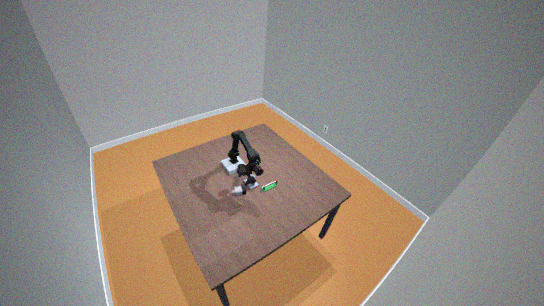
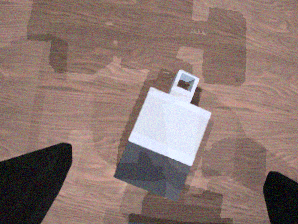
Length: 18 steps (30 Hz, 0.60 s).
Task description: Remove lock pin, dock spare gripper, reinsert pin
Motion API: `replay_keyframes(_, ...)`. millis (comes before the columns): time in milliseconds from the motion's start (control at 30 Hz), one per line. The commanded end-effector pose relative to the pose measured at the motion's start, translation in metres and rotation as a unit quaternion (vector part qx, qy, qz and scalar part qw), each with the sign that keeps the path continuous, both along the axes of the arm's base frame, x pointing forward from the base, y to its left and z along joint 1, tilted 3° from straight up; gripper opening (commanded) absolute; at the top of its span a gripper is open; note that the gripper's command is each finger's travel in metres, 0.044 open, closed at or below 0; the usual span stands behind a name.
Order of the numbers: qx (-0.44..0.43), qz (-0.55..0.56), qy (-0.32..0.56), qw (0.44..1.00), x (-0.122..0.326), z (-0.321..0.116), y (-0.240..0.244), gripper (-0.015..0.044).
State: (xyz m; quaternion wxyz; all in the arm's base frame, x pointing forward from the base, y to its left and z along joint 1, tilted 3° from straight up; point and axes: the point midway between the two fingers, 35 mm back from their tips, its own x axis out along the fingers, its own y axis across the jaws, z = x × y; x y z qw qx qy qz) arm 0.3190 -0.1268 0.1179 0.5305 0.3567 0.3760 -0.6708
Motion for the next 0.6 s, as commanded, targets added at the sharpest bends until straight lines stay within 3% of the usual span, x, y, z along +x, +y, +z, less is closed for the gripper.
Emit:
replay_keyframes(0,-0.052,-0.119,-0.05,0.99,-0.013,0.0,-0.014,0.044)
replay_keyframes(300,-0.052,-0.119,-0.05,0.99,-0.012,-0.004,-0.014,0.044)
replay_keyframes(567,-0.052,-0.119,-0.05,0.99,-0.012,-0.052,-0.014,0.044)
